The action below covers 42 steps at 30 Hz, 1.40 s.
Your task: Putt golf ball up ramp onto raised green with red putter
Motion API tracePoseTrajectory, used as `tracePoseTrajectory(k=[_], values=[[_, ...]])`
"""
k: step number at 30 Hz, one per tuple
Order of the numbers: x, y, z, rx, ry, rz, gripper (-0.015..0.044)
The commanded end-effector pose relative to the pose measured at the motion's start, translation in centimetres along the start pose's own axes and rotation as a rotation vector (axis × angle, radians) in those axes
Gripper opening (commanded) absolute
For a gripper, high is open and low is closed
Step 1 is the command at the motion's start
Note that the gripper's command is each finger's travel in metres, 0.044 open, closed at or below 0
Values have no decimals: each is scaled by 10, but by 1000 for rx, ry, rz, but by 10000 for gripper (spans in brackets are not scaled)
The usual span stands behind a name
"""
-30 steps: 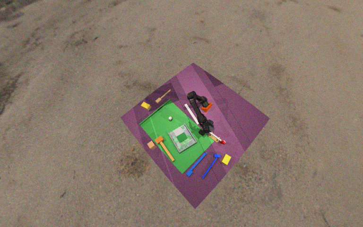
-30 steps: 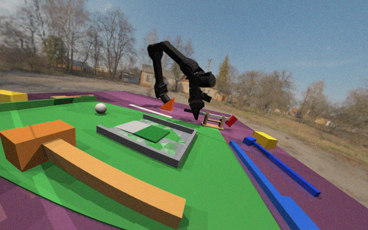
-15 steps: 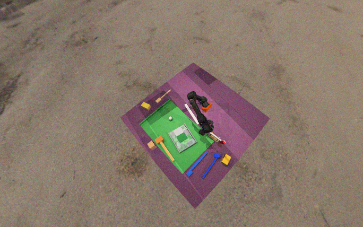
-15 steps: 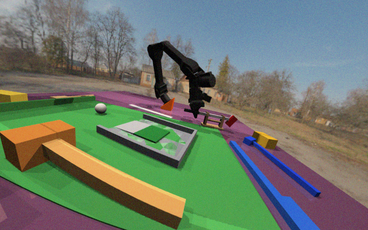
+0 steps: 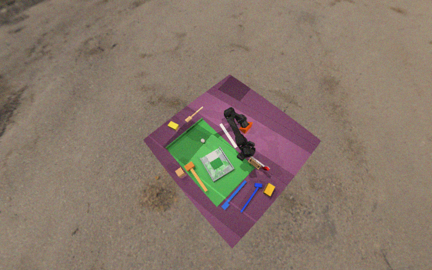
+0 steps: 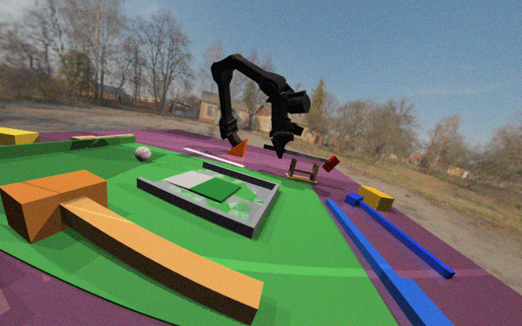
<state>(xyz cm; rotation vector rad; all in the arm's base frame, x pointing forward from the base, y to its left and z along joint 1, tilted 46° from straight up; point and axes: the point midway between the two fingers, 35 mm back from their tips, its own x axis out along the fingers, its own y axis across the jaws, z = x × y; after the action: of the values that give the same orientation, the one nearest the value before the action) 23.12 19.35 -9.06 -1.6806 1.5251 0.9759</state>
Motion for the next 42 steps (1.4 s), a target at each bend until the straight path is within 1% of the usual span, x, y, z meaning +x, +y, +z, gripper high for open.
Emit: tracePoseTrajectory(k=[1, 8, 13, 28, 42], values=[[-26, -1, 8, 5, -16, -7, 0], [-61, 3, 15, 5, -16, -6, 0], [-57, 0, 10, 16, -10, -11, 0], [-101, -30, -77, 415, -22, -75, 0], [-132, -35, -166, 798, -27, -138, 0]])
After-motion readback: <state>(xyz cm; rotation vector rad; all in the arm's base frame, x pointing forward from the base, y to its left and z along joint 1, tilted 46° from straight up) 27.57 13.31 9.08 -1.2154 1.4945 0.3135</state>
